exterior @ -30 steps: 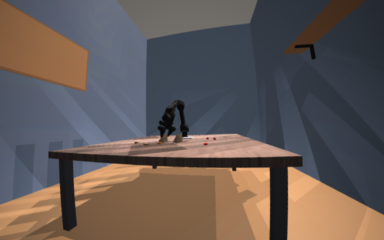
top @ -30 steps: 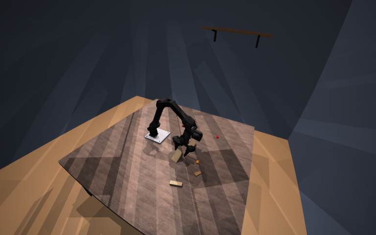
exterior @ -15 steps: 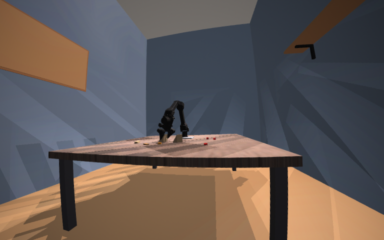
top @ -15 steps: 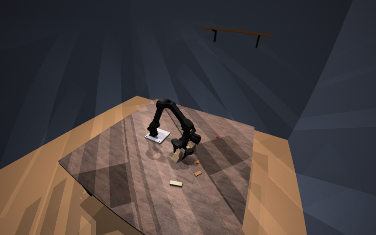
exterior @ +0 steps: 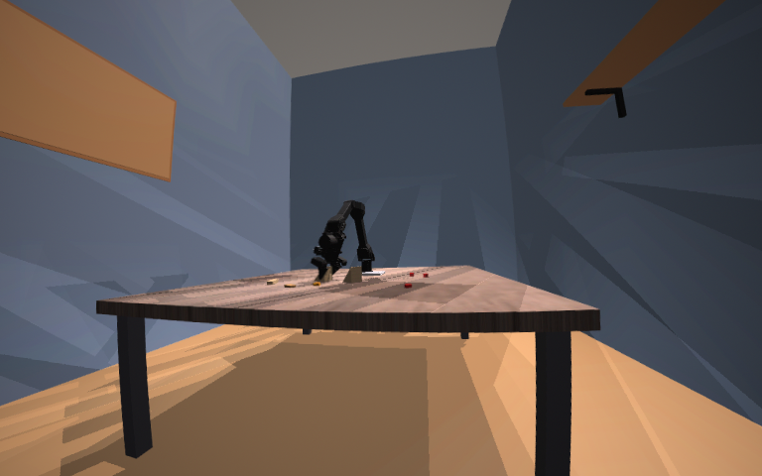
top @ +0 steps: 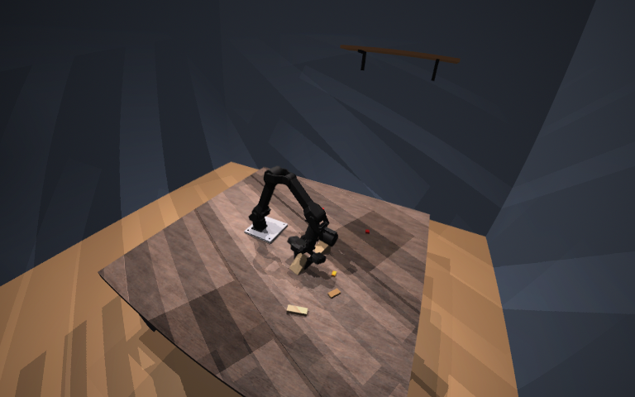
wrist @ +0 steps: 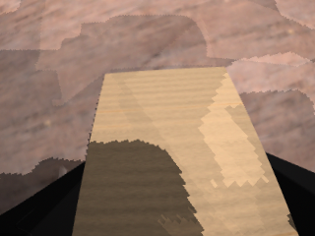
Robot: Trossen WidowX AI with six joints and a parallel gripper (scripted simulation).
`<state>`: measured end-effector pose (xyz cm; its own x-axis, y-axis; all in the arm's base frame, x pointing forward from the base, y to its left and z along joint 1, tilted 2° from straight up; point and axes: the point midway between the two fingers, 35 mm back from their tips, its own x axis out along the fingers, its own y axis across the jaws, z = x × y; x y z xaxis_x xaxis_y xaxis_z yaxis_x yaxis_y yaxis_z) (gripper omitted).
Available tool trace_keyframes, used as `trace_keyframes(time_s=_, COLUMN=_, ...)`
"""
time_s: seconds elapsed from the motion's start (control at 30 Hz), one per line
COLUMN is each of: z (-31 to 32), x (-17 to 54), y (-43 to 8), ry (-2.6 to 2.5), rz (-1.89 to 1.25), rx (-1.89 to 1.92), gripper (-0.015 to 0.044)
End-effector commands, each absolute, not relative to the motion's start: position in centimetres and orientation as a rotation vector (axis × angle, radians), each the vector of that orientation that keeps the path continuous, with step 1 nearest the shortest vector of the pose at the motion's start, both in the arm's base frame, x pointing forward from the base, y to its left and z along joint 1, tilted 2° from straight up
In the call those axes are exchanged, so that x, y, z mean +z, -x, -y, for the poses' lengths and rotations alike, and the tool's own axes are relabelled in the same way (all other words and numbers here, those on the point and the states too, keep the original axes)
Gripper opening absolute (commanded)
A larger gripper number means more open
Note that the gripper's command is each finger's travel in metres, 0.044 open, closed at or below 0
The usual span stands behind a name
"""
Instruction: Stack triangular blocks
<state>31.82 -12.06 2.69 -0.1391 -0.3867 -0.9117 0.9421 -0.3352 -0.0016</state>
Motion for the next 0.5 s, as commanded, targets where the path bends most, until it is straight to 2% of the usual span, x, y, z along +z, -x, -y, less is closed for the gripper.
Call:
trace_keyframes(time_s=0.0, z=12.16, x=2.67, y=-31.83, ry=-1.072, rz=-0.761, rx=-1.671, gripper=0.0236)
trace_keyframes(time_s=0.17, z=12.16, x=2.67, y=-31.83, ry=-1.072, rz=-0.761, rx=-1.671, gripper=0.0203)
trace_keyframes(time_s=0.4, z=12.08, x=2.98, y=-31.83, ry=-1.079, rz=-0.762, rx=-1.672, gripper=0.0019)
trace_keyframes(time_s=0.47, z=12.08, x=2.98, y=-31.83, ry=-1.079, rz=-0.762, rx=-1.672, gripper=0.0000)
